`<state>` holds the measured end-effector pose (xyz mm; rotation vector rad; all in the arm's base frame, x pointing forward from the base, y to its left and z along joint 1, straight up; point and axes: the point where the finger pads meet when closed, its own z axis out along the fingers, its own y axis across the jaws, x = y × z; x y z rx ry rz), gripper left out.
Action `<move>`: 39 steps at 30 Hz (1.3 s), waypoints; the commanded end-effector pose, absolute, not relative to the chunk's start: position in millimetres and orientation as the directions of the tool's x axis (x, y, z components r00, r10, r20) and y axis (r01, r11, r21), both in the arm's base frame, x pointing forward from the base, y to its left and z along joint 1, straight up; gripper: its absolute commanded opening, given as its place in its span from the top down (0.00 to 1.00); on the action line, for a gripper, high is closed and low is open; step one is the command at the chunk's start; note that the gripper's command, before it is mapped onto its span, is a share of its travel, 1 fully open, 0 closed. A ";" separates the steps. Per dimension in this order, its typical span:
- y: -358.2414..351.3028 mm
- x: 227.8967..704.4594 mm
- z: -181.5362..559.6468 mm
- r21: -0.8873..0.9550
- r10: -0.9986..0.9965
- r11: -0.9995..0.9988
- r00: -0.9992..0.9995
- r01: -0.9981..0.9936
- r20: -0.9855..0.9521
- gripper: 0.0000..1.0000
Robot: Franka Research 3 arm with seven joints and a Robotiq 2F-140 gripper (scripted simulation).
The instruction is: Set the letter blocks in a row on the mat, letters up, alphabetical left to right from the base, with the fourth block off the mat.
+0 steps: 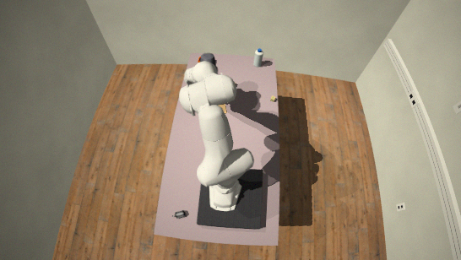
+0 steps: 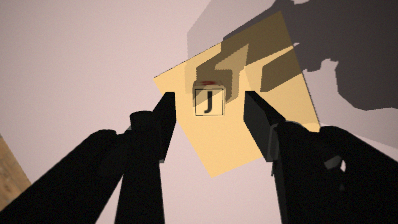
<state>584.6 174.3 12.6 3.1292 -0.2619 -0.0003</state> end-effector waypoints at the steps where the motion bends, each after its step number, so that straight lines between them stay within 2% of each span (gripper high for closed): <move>1: 174.0 585.2 12.4 0.000 -0.163 -0.987 0.987 -0.163 0.001 0.54; 28: 174.0 585.2 7.7 0.000 -0.163 -0.987 0.987 -0.163 0.001 0.54; 39: 174.0 585.3 -15.4 0.000 -0.163 -0.987 0.987 -0.163 0.001 0.54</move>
